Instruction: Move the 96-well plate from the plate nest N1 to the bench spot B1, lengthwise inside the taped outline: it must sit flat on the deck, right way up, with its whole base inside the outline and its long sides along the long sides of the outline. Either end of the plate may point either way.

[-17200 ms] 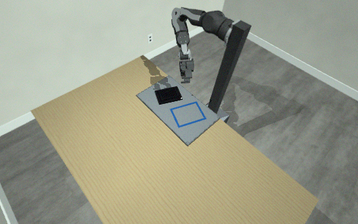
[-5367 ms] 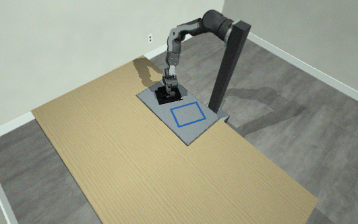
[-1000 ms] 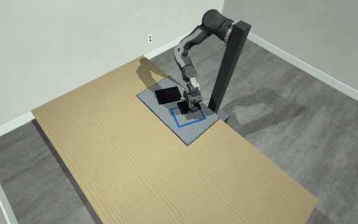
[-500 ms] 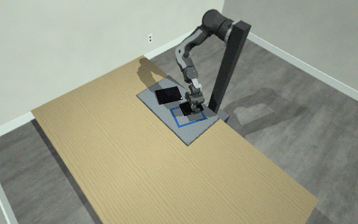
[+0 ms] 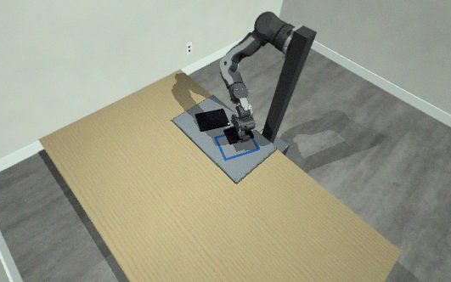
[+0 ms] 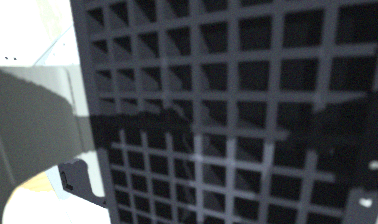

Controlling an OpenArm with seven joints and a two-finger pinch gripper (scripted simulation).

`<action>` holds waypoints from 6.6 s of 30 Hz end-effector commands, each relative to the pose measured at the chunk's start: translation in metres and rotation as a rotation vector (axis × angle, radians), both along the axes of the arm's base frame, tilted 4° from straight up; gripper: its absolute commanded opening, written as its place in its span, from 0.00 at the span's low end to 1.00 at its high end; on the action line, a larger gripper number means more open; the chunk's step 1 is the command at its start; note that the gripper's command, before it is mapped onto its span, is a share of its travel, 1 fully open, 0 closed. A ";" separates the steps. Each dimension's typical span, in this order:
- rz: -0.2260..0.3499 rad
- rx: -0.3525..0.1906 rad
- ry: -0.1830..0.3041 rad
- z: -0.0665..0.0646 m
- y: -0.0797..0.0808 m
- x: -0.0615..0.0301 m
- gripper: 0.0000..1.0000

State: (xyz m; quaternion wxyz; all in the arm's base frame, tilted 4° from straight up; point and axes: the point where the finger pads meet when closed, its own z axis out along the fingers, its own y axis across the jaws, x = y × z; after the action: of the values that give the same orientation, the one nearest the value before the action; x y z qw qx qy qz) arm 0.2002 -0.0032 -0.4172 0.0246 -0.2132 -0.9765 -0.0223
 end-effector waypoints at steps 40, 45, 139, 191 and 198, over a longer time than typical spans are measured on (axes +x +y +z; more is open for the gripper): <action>0.013 0.013 0.001 -0.029 0.001 -0.0034 0.00; 0.013 0.013 0.001 -0.029 0.001 -0.0034 0.00; 0.012 0.013 0.001 -0.072 0.003 -0.0056 0.00; 0.008 0.009 0.001 -0.076 0.002 -0.0056 0.00; 0.008 0.009 0.001 -0.076 0.002 -0.0056 0.00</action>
State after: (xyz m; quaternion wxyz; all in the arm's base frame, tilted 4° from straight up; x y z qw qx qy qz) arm 0.1957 -0.0011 -0.4933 0.0257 -0.2095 -0.9771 -0.0270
